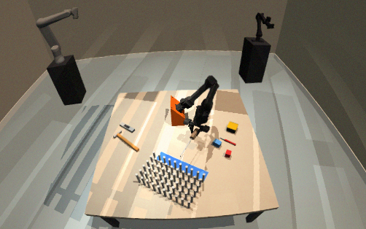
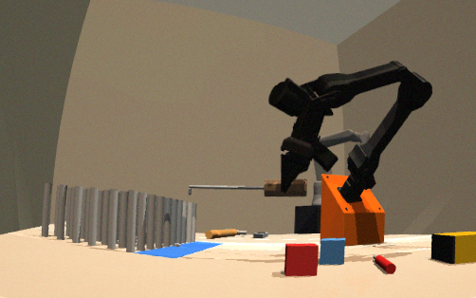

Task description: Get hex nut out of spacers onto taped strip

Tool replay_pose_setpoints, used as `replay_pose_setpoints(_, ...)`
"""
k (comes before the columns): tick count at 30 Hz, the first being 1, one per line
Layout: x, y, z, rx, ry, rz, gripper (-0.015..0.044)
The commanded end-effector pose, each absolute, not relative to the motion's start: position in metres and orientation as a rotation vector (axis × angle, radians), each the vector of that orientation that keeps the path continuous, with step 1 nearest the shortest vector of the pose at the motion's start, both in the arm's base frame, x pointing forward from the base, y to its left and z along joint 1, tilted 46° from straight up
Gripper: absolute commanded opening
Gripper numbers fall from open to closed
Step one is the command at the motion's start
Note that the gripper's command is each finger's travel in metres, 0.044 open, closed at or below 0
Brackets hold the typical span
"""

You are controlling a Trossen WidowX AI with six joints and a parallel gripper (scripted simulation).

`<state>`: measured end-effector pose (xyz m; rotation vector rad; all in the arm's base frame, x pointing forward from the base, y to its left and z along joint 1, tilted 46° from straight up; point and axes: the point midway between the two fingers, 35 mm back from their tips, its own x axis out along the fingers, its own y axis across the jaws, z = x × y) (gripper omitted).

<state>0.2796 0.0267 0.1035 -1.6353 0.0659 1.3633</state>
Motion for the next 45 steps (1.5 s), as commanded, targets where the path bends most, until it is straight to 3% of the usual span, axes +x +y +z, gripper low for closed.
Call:
replay_pose_setpoints(1, 0.277, 0.013, 0.122, -1.644, 0.054, 1.347, 0.0000)
replay_pose_setpoints(45, 0.228, 0.142, 0.184, -1.599, 0.288, 1.512, 0.0000)
